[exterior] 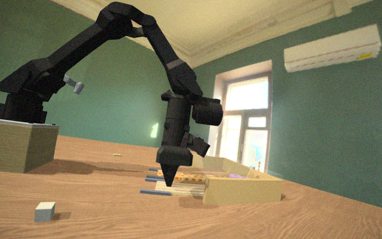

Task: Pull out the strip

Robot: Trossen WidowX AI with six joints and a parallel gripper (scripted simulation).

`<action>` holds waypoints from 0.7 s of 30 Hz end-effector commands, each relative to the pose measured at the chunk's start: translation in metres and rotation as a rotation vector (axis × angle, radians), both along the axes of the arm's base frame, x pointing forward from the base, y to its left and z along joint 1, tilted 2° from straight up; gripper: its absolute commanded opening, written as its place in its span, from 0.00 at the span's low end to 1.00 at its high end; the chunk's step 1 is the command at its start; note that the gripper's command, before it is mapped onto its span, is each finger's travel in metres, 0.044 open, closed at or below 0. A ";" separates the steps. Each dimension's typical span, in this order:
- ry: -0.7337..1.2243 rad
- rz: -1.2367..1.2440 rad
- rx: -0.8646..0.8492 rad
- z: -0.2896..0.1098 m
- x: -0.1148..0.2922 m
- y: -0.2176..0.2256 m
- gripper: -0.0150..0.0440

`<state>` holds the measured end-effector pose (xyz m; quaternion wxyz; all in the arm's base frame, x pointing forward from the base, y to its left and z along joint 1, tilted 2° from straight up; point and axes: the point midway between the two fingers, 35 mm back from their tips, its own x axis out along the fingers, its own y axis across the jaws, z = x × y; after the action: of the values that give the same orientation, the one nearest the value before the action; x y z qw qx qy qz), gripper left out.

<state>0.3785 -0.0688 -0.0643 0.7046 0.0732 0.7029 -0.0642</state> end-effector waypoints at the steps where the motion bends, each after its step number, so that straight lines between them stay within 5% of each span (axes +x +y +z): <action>1: 0.008 -0.005 -0.002 -0.005 -0.002 0.000 0.25; 21: 0.010 -0.005 -0.002 -0.006 -0.032 0.006 0.25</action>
<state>0.3610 -0.0654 -0.0645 0.7106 0.0725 0.6969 -0.0647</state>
